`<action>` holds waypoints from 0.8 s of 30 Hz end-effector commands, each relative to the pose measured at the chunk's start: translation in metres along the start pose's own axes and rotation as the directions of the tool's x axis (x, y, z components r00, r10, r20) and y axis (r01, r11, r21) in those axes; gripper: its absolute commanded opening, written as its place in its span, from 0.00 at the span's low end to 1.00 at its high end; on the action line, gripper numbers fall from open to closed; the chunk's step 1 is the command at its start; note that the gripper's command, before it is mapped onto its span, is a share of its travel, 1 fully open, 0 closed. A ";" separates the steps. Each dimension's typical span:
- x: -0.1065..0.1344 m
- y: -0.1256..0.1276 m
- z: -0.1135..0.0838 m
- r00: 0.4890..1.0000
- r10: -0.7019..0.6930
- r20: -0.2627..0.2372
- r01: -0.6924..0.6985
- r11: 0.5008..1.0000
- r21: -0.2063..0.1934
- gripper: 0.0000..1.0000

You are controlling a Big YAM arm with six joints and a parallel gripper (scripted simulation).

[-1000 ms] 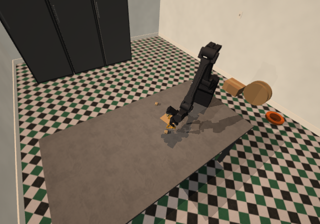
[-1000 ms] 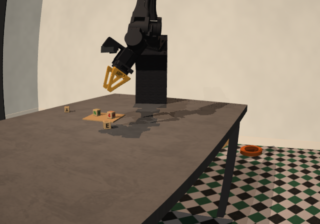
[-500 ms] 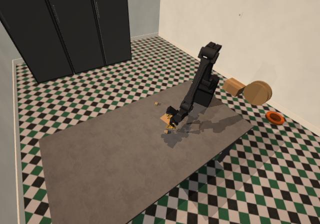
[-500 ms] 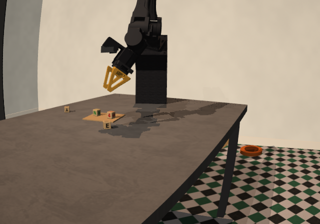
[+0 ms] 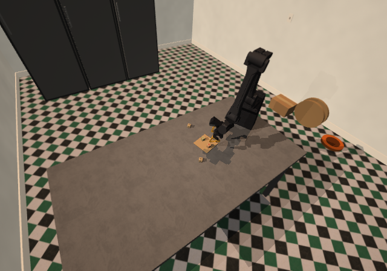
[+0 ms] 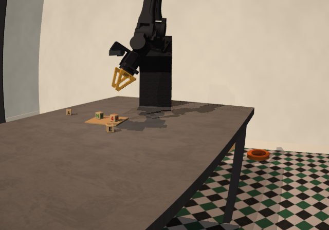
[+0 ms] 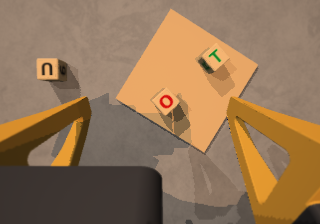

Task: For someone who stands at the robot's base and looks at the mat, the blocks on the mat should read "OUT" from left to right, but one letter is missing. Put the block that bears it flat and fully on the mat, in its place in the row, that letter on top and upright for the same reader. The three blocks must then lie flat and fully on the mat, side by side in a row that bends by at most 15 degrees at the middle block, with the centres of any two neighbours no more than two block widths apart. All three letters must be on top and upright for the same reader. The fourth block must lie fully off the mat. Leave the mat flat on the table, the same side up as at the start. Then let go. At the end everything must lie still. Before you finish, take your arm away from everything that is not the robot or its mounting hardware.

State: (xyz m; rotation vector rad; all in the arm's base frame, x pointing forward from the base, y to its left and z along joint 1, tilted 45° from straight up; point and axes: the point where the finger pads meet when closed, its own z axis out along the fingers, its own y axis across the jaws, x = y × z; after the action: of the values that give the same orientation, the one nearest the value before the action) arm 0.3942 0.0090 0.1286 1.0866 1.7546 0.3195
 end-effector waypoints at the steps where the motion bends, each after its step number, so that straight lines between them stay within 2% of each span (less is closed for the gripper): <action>1: -0.015 -0.008 -0.009 0.999 0.018 0.048 -0.015 0.999 -0.050 1.00; 3: -0.015 -0.008 -0.010 0.999 0.017 0.048 -0.015 0.999 -0.050 1.00; 4: -0.021 0.002 -0.009 0.998 0.026 0.057 -0.022 0.998 -0.066 1.00; 5: -0.021 0.002 -0.009 0.998 0.026 0.057 -0.022 0.998 -0.066 1.00; 12: -0.011 -0.014 -0.007 0.999 0.007 0.039 -0.006 1.000 -0.030 1.00; 24: -0.014 -0.009 -0.006 0.999 0.011 0.043 -0.009 0.999 -0.037 1.00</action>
State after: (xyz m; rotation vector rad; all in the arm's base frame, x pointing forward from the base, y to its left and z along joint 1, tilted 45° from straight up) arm 0.3825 0.0012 0.1273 1.0709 1.7211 0.3375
